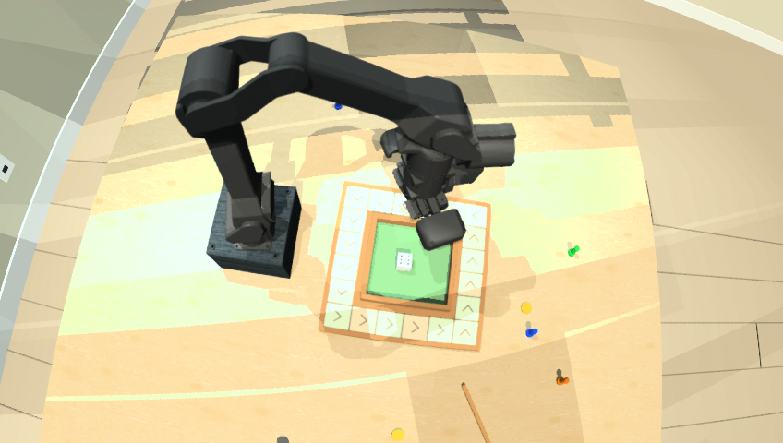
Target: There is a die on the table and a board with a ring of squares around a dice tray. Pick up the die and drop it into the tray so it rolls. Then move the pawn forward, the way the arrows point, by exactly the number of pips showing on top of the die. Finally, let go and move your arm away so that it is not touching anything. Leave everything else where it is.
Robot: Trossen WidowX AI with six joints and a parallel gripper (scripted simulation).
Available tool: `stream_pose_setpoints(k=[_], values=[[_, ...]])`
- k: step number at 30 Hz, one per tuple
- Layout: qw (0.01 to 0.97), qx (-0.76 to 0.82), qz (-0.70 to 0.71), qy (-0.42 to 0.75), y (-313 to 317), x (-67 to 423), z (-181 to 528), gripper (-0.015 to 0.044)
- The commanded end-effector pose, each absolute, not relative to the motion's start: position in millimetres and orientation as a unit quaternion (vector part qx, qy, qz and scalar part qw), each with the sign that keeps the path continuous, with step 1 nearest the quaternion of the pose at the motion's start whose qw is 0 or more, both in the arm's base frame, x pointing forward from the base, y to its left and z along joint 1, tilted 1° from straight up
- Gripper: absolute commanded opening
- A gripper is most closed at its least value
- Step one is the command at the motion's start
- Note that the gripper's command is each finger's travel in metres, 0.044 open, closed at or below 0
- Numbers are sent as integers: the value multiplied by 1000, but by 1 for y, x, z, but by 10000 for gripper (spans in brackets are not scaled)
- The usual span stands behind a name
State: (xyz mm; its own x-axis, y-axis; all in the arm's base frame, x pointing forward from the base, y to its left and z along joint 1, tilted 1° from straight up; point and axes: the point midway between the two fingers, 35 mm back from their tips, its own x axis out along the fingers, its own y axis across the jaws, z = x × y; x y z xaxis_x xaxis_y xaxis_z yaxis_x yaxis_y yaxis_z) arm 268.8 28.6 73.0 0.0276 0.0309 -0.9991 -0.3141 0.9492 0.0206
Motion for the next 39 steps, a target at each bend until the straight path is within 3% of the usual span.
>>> stream_pose_setpoints(k=[1, 26, 39], values=[[709, -105, 121, 687, 24, 256, 67, 0], [706, -106, 121, 690, 7, 167, 19, 0], [705, -106, 122, 690, 8, 165, -16, 0]])
